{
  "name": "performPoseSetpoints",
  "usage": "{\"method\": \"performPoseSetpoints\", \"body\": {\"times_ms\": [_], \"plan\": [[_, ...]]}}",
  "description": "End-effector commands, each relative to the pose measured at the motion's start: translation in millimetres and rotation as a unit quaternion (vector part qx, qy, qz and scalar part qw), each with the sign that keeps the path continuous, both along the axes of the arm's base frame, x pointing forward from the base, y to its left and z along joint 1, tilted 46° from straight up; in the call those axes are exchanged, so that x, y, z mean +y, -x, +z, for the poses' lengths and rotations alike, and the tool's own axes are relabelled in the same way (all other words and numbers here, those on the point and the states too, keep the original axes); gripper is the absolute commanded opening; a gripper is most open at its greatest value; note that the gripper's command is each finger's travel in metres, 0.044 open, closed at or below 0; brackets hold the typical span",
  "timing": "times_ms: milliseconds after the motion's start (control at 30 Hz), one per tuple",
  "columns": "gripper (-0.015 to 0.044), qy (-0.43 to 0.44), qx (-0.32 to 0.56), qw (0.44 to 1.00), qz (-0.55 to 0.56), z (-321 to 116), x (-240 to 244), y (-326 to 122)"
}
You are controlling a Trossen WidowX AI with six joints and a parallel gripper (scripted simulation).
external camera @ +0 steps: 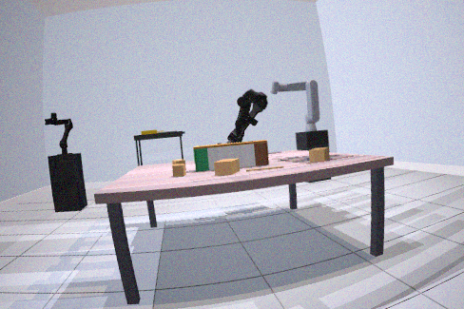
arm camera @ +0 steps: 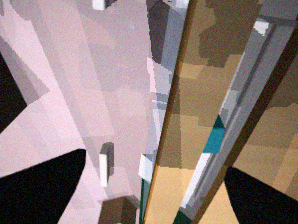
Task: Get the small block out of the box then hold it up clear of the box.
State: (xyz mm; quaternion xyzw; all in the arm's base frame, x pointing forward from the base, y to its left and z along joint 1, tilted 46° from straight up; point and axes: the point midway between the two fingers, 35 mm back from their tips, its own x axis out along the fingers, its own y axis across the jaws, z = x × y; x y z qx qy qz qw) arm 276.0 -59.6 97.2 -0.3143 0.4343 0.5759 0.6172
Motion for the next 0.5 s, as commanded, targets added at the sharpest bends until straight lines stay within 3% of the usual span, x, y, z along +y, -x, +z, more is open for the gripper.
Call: {"method": "performPoseSetpoints", "body": {"times_ms": [0,467], "plan": [[0.0400,-0.005,0.001,1.000,0.008,-1,4,2],[0.0400,-0.004,0.001,1.000,0.008,-16,19,-1]]}}
